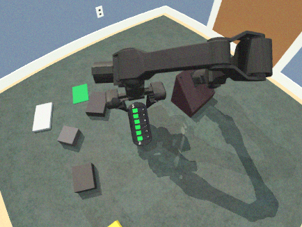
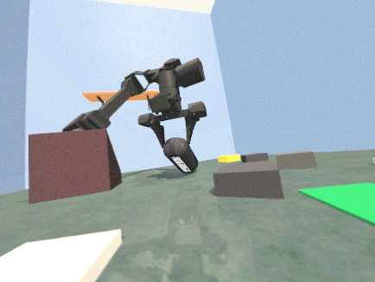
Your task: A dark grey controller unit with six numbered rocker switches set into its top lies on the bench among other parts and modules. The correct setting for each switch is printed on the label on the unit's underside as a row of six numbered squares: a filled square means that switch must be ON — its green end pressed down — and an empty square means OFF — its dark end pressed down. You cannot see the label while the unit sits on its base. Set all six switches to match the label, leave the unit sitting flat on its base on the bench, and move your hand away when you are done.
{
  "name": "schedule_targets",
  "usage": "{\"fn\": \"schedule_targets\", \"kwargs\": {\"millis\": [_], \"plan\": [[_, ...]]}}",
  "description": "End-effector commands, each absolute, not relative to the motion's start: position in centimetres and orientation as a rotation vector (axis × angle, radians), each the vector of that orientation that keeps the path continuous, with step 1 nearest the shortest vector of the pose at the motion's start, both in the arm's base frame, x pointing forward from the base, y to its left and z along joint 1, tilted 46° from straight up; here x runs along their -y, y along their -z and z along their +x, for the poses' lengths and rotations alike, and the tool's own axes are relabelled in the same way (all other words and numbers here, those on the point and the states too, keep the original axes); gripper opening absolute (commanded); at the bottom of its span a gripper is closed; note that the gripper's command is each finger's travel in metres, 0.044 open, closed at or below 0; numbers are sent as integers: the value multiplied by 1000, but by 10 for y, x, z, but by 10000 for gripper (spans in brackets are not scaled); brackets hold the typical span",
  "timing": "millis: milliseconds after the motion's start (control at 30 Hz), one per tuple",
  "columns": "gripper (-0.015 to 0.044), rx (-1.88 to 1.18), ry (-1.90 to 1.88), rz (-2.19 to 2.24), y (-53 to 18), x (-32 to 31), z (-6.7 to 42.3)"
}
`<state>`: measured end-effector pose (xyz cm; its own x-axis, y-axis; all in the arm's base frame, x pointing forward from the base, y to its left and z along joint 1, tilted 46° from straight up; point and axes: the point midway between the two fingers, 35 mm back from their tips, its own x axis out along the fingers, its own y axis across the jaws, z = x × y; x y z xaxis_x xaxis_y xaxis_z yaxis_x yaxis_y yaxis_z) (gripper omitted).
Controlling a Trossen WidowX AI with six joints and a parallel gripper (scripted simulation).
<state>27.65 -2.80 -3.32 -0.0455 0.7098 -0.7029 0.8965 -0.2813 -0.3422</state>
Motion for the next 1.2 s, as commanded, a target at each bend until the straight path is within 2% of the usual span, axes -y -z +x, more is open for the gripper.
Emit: {"fn": "schedule_targets", "kwargs": {"millis": [0, 1167], "plan": [[335, -1714, 1223, 2003, 27, 29, 281], [335, -1687, 1269, 1947, 3, 24, 289]]}}
